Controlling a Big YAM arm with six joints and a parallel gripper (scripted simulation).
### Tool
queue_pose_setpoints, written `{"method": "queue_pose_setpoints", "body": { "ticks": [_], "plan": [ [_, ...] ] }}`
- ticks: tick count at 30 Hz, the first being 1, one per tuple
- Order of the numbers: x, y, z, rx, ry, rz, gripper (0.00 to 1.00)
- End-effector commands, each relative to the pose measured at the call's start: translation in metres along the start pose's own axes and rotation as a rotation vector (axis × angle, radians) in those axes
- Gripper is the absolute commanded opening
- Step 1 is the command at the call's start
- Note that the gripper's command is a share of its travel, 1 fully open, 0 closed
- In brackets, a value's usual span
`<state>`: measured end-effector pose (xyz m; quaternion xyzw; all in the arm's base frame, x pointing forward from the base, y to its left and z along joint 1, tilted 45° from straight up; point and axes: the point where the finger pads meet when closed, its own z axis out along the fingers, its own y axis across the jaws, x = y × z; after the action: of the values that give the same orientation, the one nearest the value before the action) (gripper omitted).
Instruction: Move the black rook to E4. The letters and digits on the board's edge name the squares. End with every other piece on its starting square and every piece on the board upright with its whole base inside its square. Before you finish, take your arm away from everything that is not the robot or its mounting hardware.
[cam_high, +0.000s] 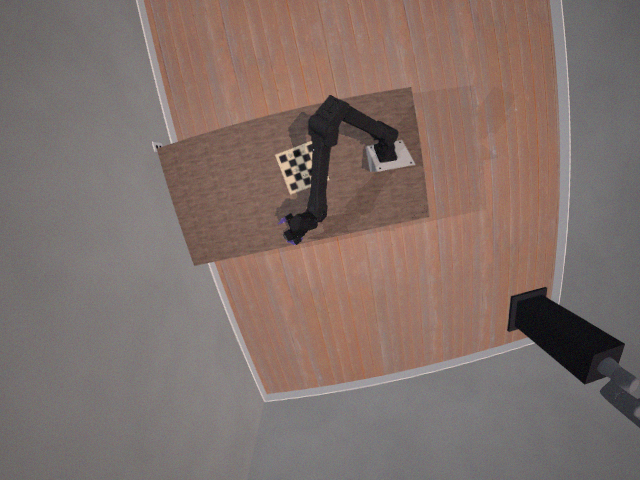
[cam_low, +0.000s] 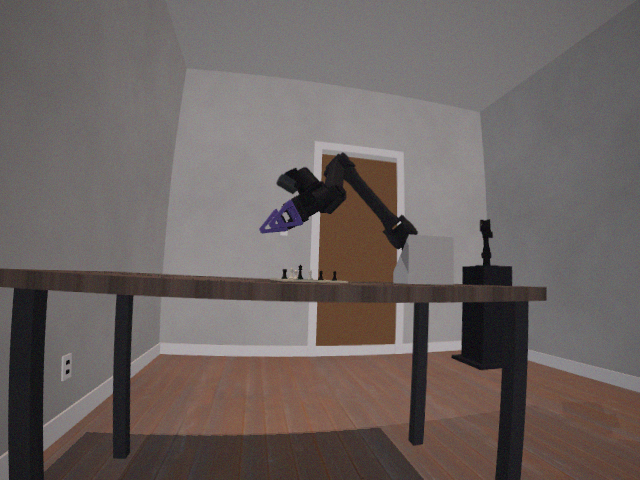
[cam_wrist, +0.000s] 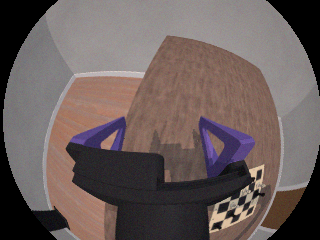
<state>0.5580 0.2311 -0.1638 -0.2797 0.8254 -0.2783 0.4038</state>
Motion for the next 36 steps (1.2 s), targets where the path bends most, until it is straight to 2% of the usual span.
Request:
{"method": "queue_pose_setpoints", "body": {
  "ticks": [1, 3, 6, 8, 9, 11, 12, 14, 15, 17, 18, 20, 23, 24, 25, 30, 34, 36],
  "plan": [
    [-0.043, -0.027, 0.012, 0.013, 0.031, 0.034, 1.0],
    [-0.038, -0.045, 0.013, -0.004, 0.124, -0.016, 1.0],
    [-0.038, -0.045, 0.013, -0.004, 0.124, -0.016, 1.0],
    [-0.032, -0.066, 0.011, -0.022, 0.22, -0.067, 1.0],
    [-0.032, -0.066, 0.011, -0.022, 0.22, -0.067, 1.0],
    [-0.025, -0.089, 0.004, -0.042, 0.316, -0.117, 1.0],
    [-0.025, -0.089, 0.004, -0.042, 0.316, -0.117, 1.0],
    [-0.017, -0.113, -0.006, -0.064, 0.411, -0.166, 1.0],
    [-0.017, -0.113, -0.006, -0.064, 0.411, -0.166, 1.0],
    [-0.009, -0.138, -0.018, -0.086, 0.501, -0.212, 1.0],
    [-0.009, -0.138, -0.018, -0.086, 0.501, -0.212, 1.0],
    [-0.002, -0.163, -0.033, -0.109, 0.586, -0.255, 1.0],
    [-0.002, -0.162, -0.033, -0.11, 0.586, -0.255, 1.0],
    [0.005, -0.151, -0.043, -0.139, 0.628, -0.314, 1.0],
    [0.004, -0.186, -0.05, -0.133, 0.664, -0.293, 1.0],
    [0.017, -0.236, -0.089, -0.18, 0.818, -0.371, 1.0],
    [0.022, -0.262, -0.112, -0.208, 0.894, -0.409, 1.0],
    [0.022, -0.264, -0.12, -0.219, 0.912, -0.431, 1.0]
  ]
}}
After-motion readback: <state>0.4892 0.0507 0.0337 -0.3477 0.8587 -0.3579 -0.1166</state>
